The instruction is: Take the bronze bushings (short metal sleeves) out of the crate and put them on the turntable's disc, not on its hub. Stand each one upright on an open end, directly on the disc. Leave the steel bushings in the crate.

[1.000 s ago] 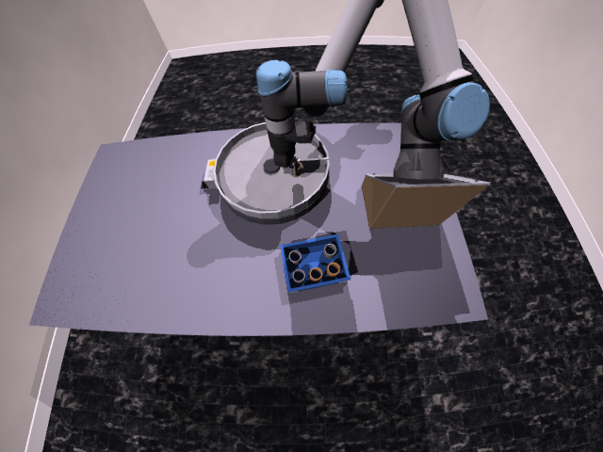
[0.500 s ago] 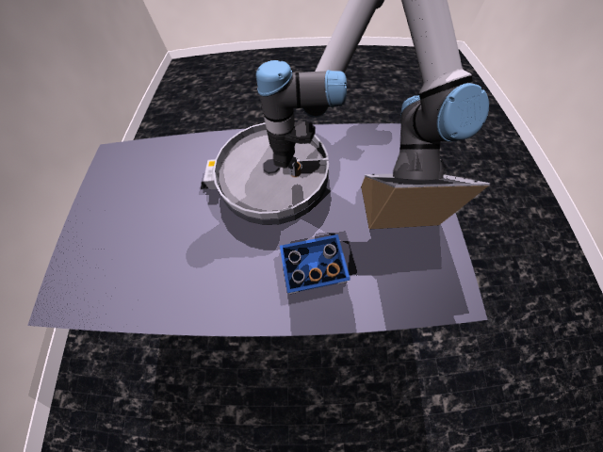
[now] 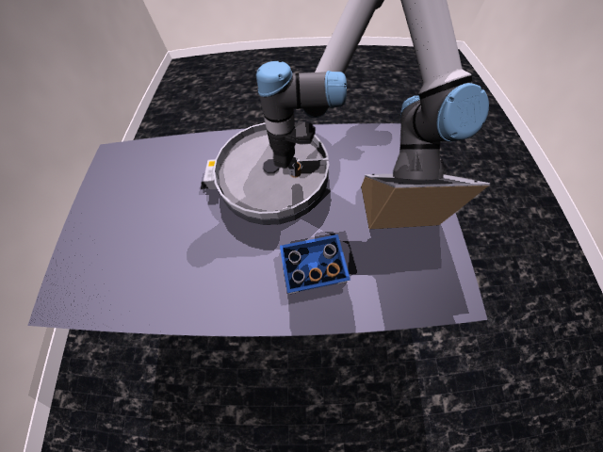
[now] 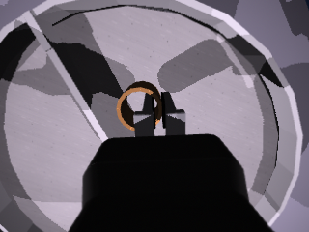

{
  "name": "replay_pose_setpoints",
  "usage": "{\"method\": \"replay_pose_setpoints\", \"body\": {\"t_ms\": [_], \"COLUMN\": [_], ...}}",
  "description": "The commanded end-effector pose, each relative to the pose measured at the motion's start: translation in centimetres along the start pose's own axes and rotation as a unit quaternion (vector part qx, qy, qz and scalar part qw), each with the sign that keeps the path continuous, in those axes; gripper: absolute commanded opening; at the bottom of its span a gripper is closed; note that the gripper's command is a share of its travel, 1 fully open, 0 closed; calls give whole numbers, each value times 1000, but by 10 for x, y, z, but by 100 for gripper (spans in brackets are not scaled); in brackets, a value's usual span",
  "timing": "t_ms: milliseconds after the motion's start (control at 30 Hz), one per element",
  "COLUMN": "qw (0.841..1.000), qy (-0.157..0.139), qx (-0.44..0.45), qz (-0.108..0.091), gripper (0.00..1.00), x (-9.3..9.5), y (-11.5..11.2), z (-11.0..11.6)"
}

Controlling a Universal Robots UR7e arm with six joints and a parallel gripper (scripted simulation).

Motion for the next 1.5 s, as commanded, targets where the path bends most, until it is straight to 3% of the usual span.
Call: {"method": "replay_pose_setpoints", "body": {"t_ms": [0,500,1467], "qw": [1000,1000,1000], "qy": [2,3,2], "qx": [-2,-2,-2], "qz": [-1,-1,-1], "gripper": [0,0,0], "x": [6,28,28], "y": [-1,0,0], "z": [-3,-4,-3]}}
Point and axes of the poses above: the point where the finger pads meet when closed, its own x axis out along the fingers, its own y axis across the jaws, z = x × y, the point moved 1 cm from there along -x, back along the fingers, and after that the axes turned 15 degrees about x, right-handed, at the moved point
